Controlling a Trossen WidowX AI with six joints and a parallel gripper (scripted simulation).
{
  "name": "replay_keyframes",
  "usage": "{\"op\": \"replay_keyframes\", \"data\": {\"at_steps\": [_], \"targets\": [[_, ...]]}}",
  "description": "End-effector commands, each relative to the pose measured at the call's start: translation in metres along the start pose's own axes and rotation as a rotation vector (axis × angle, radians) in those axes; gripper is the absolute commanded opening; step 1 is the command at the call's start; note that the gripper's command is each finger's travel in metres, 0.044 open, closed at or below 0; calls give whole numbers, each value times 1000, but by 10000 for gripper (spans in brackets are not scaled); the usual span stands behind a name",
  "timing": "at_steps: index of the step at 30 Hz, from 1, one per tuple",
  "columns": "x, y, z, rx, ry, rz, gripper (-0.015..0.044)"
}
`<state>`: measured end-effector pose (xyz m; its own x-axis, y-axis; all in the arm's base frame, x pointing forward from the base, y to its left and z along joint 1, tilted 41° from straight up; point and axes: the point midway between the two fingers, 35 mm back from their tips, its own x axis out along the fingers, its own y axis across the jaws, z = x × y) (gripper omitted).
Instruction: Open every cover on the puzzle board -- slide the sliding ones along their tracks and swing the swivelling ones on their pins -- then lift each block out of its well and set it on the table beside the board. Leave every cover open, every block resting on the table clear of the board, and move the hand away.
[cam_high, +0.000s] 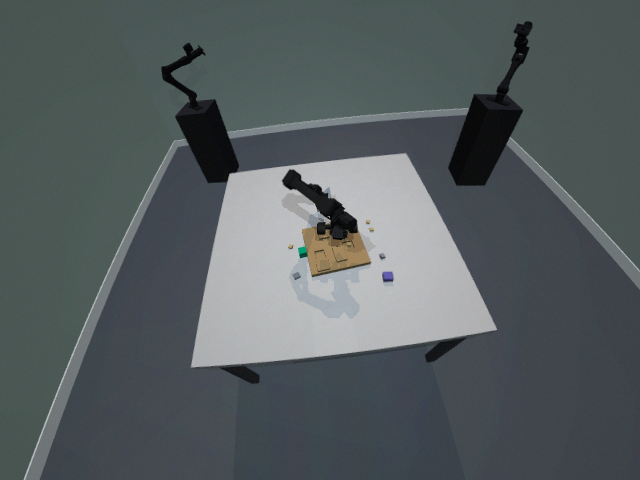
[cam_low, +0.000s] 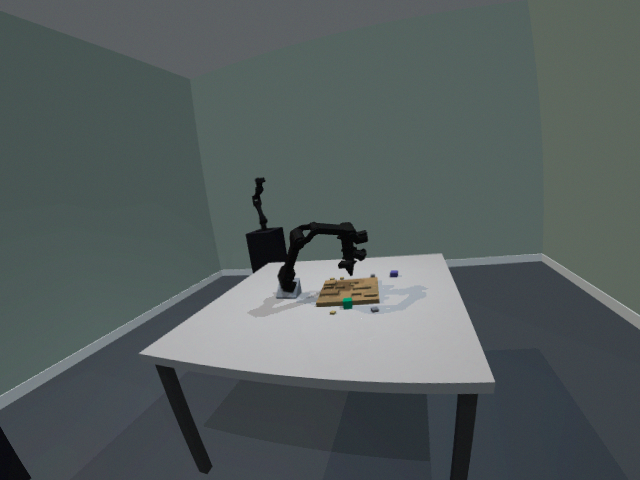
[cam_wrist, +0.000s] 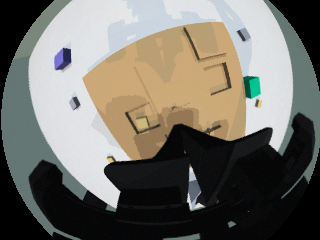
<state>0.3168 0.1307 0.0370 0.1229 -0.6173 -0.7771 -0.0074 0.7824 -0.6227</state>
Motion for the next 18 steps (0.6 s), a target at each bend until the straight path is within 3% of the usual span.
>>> {"op": "replay_keyframes", "data": {"at_steps": [1,7,18], "targets": [[3,29,-7,-13,4,-8,0],[7,59,-18,-32,2,-21,0],[26,60,-17,-32,1,-22,0]]}}
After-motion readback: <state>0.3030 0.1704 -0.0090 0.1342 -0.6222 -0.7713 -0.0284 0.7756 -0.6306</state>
